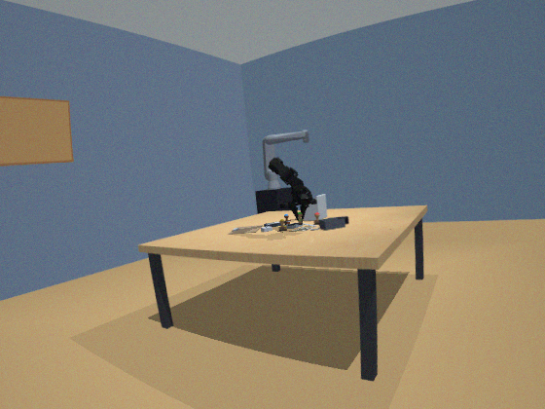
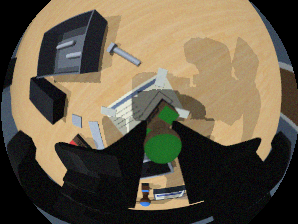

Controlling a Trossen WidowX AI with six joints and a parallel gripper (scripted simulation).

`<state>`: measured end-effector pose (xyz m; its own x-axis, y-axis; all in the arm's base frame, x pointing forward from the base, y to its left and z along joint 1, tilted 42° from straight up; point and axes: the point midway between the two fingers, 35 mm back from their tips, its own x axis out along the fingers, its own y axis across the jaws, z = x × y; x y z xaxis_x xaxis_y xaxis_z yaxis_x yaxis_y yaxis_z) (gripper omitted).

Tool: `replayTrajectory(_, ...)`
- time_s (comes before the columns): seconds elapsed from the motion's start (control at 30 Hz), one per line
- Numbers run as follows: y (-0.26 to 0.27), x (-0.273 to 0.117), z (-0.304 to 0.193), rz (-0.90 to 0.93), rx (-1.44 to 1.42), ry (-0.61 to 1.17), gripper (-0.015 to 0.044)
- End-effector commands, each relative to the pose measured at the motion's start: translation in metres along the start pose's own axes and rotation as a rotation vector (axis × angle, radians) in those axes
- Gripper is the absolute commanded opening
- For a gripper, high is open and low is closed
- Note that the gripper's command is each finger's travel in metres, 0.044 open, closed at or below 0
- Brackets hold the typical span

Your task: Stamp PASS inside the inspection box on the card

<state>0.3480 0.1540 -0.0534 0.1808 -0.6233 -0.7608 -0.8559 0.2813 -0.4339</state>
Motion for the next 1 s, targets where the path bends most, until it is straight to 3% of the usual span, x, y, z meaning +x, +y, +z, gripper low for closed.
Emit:
replayTrajectory(0.0, 0.001, 0.004, -0.001, -0.005, -0.009, 0.006, 0.0000)
replayTrajectory(0.97, 0.001, 0.023, -0.003, -0.004, -0.008, 0.005, 0.0000)
